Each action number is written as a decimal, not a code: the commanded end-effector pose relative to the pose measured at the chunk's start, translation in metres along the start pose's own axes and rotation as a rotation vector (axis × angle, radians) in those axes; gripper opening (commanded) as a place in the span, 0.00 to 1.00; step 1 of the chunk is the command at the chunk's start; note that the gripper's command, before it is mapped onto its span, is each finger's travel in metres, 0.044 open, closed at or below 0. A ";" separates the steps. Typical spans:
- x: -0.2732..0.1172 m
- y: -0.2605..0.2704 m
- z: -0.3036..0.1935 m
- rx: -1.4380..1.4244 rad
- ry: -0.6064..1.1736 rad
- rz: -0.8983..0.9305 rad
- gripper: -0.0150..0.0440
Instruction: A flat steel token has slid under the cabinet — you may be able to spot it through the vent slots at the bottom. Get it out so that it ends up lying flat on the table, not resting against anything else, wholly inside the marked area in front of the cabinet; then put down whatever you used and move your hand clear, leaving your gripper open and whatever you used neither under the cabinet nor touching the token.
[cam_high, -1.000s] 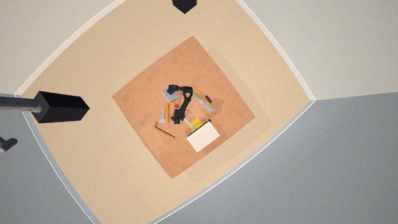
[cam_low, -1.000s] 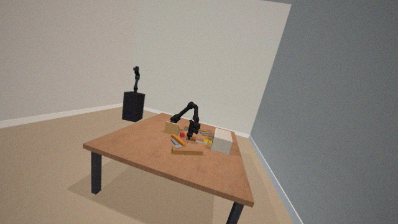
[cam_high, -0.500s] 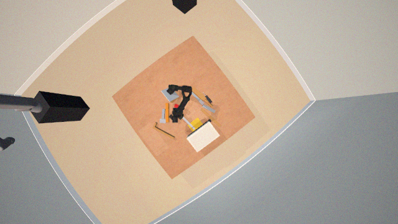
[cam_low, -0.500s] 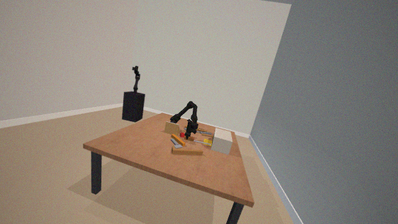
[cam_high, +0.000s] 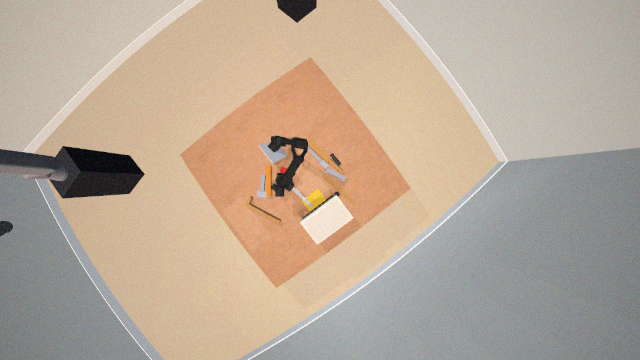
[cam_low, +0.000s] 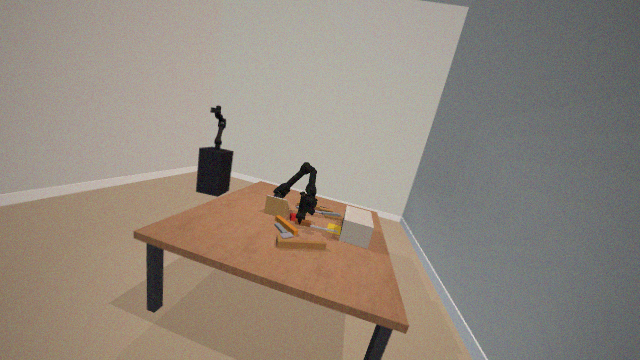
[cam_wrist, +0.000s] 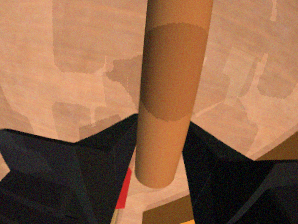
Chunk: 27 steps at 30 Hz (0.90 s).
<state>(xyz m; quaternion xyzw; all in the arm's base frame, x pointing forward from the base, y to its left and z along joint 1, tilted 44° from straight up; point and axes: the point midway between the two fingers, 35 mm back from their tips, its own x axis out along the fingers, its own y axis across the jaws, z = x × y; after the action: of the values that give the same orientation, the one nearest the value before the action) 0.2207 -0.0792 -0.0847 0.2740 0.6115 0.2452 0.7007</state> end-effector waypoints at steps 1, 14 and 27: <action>-0.001 -0.003 0.001 -0.028 0.001 -0.002 0.25; -0.003 -0.011 0.000 -0.106 0.001 -0.002 0.25; -0.004 -0.025 -0.001 -0.161 0.001 -0.002 0.25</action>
<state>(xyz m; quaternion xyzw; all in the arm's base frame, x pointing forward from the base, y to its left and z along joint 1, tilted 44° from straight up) 0.2180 -0.0950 -0.0979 0.2234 0.5926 0.2912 0.7171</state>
